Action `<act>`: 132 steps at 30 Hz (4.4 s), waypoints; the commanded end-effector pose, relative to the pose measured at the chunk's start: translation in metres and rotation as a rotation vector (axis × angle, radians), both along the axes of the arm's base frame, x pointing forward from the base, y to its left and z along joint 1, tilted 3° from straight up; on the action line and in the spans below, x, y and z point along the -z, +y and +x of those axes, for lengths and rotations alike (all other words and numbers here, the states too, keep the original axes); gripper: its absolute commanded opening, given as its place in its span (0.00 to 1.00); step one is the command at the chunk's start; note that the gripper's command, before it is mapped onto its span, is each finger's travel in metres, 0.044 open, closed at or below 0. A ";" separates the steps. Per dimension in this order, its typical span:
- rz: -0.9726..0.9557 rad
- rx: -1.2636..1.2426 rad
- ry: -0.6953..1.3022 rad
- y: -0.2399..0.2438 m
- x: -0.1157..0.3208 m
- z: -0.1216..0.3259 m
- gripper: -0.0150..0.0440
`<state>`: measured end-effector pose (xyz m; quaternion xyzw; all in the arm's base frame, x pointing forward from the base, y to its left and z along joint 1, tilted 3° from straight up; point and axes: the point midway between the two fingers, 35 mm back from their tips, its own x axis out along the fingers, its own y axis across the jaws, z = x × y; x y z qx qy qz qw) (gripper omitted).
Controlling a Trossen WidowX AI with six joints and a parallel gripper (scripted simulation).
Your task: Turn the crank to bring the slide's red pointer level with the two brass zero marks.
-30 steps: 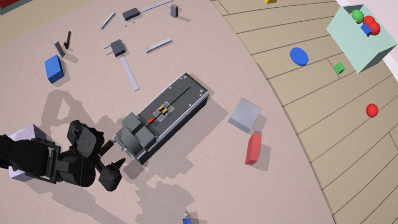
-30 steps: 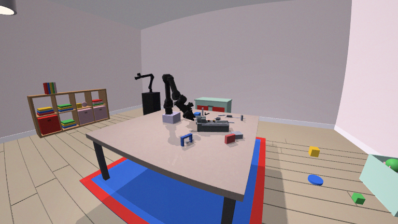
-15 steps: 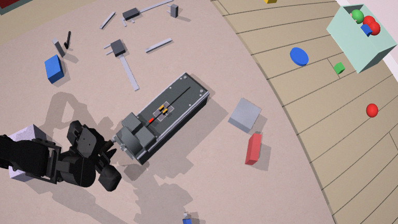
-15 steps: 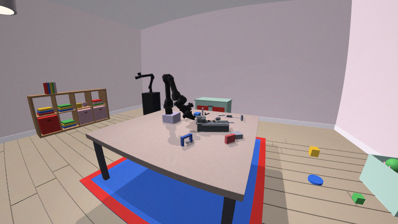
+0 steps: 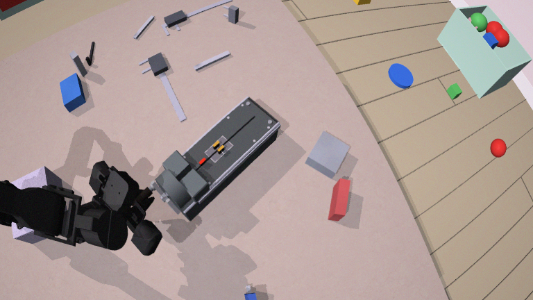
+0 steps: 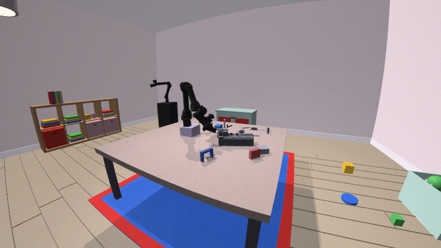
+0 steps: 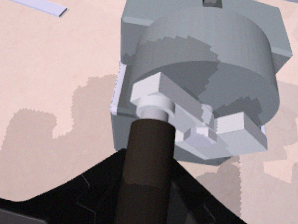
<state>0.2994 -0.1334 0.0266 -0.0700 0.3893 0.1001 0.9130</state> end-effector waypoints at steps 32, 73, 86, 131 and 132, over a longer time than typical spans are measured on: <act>0.002 -0.002 0.006 0.006 0.031 -0.002 0.25; -0.001 -0.001 0.005 -0.033 0.050 0.007 0.25; -0.002 -0.001 0.005 -0.036 0.048 0.008 0.25; -0.002 -0.001 0.005 -0.040 0.046 0.009 0.25; -0.002 -0.001 0.005 -0.040 0.046 0.009 0.25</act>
